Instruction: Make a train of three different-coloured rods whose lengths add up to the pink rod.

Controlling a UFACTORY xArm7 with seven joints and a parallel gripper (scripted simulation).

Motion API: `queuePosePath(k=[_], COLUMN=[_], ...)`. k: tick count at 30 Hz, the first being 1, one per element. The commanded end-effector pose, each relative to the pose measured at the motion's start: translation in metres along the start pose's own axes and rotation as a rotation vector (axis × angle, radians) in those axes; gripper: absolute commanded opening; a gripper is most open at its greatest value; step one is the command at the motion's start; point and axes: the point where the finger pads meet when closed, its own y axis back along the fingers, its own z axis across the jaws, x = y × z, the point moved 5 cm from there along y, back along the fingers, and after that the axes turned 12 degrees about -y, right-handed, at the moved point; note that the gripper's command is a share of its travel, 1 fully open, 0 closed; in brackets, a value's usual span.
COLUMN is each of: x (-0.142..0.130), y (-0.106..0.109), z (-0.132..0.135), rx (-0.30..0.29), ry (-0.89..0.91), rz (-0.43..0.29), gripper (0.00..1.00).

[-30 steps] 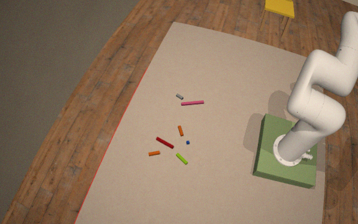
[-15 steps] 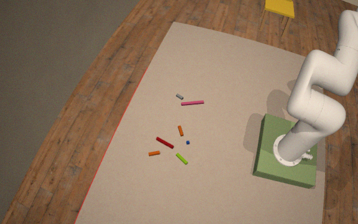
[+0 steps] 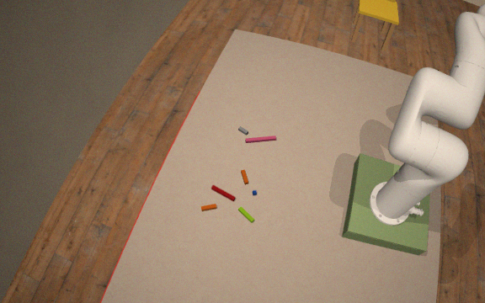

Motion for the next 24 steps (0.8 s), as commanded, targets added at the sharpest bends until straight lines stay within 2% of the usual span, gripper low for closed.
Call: queuePosePath(k=[1,12,13,17,24], x=[0.022,0.022,0.06,0.069,0.069], y=[0.004,0.004,0.018,0.021,0.021], z=[-0.001,-0.001,-0.008,-0.009,-0.009], rx=[0.016,0.016,0.044,0.049,0.049], ry=[0.031,0.031,0.1,0.117,0.117], rz=[0.058,0.058,0.167,0.193,0.193], gripper=[1.0,1.0,1.0,1.0,1.0])
